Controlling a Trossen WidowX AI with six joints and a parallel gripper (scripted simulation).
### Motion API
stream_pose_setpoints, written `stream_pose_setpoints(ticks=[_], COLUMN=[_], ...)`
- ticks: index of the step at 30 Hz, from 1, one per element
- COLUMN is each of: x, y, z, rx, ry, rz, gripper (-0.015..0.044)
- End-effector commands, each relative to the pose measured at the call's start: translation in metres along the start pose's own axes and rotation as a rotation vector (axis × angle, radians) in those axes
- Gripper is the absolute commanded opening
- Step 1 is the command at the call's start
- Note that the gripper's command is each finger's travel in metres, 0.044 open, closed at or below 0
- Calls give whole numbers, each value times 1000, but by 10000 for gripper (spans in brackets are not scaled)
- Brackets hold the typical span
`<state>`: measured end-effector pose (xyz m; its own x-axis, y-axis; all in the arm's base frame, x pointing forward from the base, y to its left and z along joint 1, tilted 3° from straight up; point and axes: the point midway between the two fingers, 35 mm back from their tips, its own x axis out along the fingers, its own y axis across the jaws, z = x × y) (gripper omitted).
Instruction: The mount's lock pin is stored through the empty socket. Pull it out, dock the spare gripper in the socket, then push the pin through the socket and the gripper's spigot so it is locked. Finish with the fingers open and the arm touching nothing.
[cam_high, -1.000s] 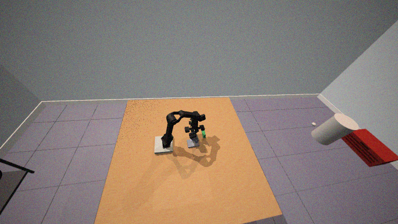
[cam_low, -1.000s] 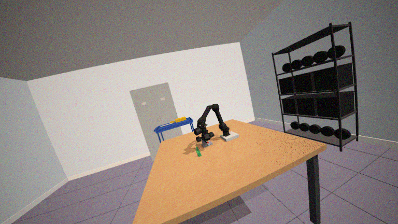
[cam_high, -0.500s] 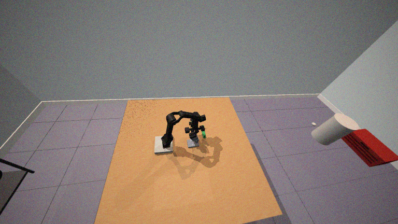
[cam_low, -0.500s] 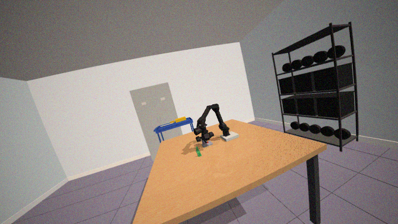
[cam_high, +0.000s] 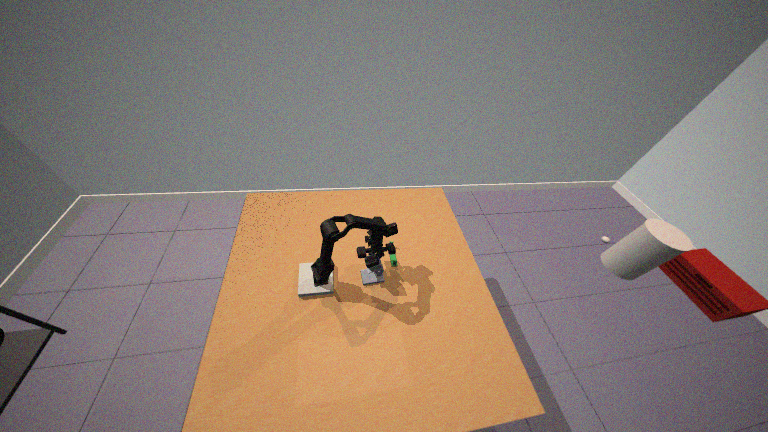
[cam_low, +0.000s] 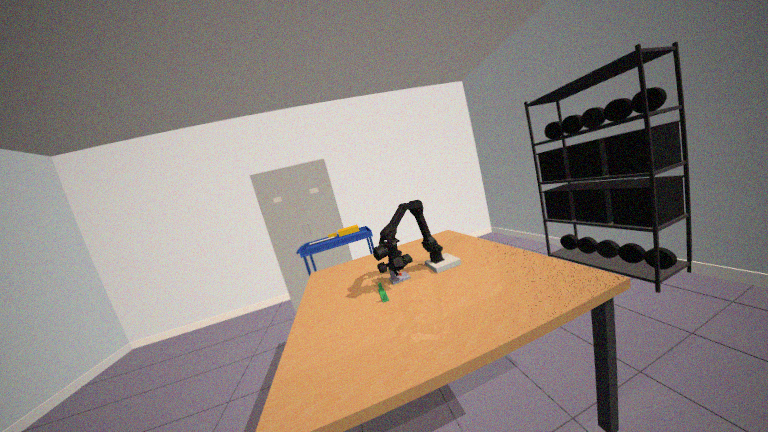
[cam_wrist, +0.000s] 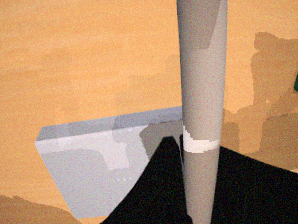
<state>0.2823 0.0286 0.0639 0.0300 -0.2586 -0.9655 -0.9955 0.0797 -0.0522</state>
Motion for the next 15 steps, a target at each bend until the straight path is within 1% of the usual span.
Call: stream_pose_setpoints(ticks=[1, 13, 15], x=[1, 2, 1], y=[0, 0, 0], z=[-3, -6, -5], rx=[-3, -4, 2], ry=[6, 6, 0], rz=[-1, -1, 1], gripper=[0, 0, 53])
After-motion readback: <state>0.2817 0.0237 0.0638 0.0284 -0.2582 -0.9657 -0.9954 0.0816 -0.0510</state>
